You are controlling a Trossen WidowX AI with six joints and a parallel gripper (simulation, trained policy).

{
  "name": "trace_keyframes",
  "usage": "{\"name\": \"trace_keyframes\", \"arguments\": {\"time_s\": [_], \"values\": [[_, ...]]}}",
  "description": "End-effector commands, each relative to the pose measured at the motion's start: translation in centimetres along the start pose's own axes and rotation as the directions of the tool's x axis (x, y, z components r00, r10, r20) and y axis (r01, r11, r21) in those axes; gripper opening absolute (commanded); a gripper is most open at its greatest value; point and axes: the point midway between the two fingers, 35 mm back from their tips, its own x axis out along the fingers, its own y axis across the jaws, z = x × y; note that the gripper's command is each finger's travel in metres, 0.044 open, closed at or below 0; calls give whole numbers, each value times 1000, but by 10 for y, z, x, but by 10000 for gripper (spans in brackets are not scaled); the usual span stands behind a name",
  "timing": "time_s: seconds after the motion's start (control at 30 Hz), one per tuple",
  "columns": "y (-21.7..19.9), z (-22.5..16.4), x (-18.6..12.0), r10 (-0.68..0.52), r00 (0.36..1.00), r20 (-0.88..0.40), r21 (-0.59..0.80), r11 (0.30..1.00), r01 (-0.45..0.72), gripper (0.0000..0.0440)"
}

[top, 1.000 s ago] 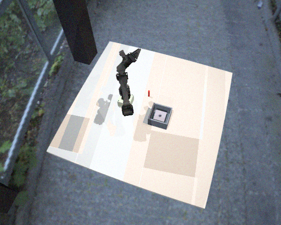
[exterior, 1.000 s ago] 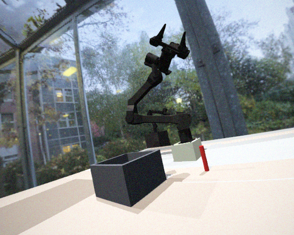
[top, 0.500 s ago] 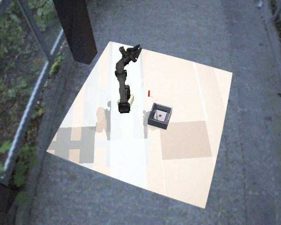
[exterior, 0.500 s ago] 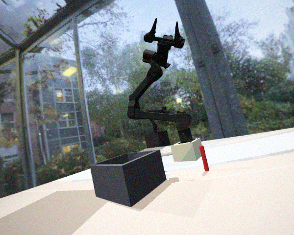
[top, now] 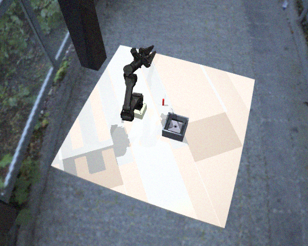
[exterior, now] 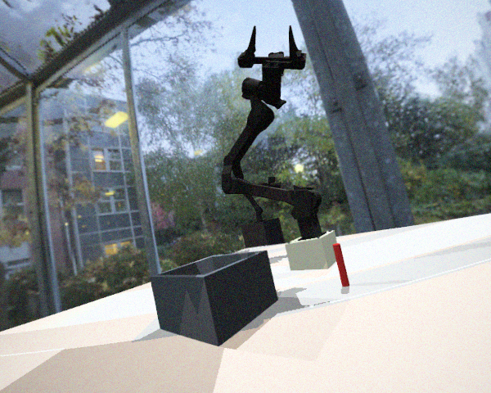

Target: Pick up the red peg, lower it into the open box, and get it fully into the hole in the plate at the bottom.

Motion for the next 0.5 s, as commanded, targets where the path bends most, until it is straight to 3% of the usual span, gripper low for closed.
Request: {"name": "trace_keyframes", "arguments": {"time_s": [0.0,0.2,0.47], "values": [[17,-23,17,-3,994,-109,47,999,8,440],[29,-74,36,-40,953,-301,133,988,84,440],[34,-149,46,-79,831,-551,231,942,243,440]]}}
